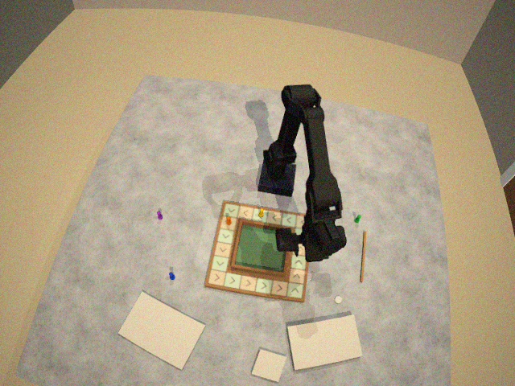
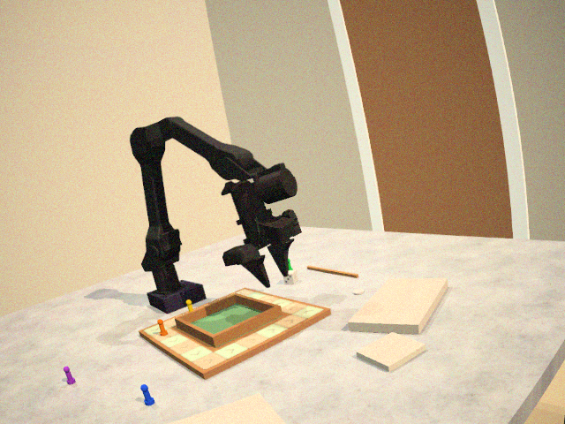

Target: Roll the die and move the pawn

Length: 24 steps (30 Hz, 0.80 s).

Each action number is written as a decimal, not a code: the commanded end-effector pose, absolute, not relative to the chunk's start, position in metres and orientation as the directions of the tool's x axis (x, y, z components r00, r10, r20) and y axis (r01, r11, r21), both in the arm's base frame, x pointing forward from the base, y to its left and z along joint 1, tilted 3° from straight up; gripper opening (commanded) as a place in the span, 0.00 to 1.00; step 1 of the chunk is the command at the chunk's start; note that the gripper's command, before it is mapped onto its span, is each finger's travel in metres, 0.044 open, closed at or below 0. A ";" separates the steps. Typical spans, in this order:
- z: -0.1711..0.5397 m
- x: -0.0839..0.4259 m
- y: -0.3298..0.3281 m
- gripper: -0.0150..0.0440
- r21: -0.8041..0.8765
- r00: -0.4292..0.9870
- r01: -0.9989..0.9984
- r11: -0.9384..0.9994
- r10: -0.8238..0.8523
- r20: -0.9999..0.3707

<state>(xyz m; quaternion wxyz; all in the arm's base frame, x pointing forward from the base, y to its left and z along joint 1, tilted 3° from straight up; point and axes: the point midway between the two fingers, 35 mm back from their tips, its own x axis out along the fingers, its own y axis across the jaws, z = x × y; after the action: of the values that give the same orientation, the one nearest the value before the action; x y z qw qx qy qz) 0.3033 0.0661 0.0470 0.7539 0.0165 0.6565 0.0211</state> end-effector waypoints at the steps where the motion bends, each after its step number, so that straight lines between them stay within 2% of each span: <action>1: 0.052 0.278 0.124 0.72 0.060 0.060 -0.112 0.992 0.067 -0.996; 7: 0.058 0.232 0.190 0.72 0.045 -0.031 -0.241 0.969 0.038 -0.999; 24: 0.038 0.231 0.195 0.72 0.044 -0.033 -0.245 0.968 0.037 -0.999</action>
<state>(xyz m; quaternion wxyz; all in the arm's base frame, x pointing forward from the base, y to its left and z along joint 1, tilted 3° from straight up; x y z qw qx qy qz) 0.2323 0.1947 0.0431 0.6932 -0.0742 0.7095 0.1027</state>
